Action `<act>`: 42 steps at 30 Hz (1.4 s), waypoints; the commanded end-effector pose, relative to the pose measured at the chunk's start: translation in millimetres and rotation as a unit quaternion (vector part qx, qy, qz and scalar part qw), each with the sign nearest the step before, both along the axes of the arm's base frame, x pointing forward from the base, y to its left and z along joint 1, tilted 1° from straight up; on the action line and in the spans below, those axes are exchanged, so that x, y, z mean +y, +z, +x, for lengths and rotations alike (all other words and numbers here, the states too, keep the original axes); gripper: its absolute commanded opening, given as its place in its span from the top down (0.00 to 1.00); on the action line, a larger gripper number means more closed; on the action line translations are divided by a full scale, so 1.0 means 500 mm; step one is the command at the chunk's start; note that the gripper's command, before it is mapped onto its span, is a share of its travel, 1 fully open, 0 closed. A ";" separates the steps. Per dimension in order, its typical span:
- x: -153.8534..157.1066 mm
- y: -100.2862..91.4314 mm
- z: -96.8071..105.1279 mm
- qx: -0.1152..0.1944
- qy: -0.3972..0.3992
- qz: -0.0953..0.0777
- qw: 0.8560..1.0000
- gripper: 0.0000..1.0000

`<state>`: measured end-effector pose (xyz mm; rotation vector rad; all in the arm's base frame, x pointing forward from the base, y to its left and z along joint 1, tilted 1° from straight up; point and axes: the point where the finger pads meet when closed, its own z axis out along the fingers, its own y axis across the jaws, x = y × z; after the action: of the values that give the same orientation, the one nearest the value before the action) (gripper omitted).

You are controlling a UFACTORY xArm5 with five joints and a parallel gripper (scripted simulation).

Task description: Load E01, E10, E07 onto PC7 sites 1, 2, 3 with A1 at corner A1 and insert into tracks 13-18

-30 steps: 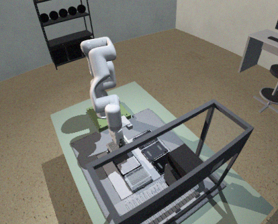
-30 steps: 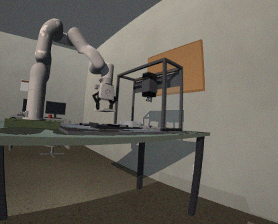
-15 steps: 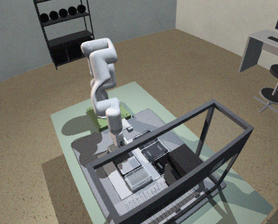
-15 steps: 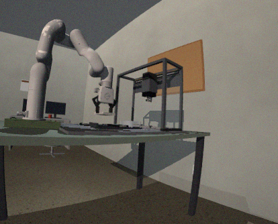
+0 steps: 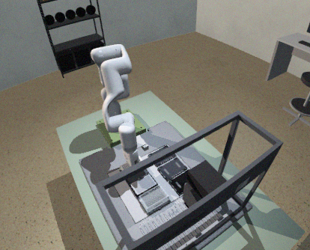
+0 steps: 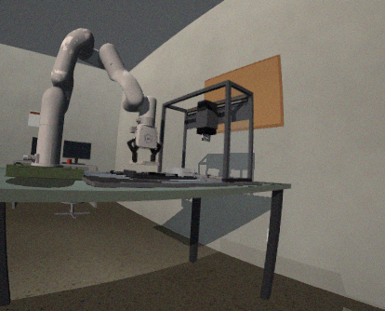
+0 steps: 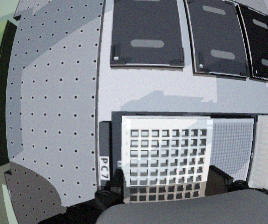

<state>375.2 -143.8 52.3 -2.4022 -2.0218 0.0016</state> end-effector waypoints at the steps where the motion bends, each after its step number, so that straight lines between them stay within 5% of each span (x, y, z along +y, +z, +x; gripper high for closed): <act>1: -0.001 -0.012 0.003 -0.005 0.000 0.009 1.000 1.00; 18: 0.000 -0.063 0.003 -0.005 0.000 0.009 1.000 1.00; 42: 0.000 -0.069 0.003 -0.005 0.000 0.009 1.000 1.00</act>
<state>375.6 -143.2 18.6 -2.4025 -2.0220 0.0013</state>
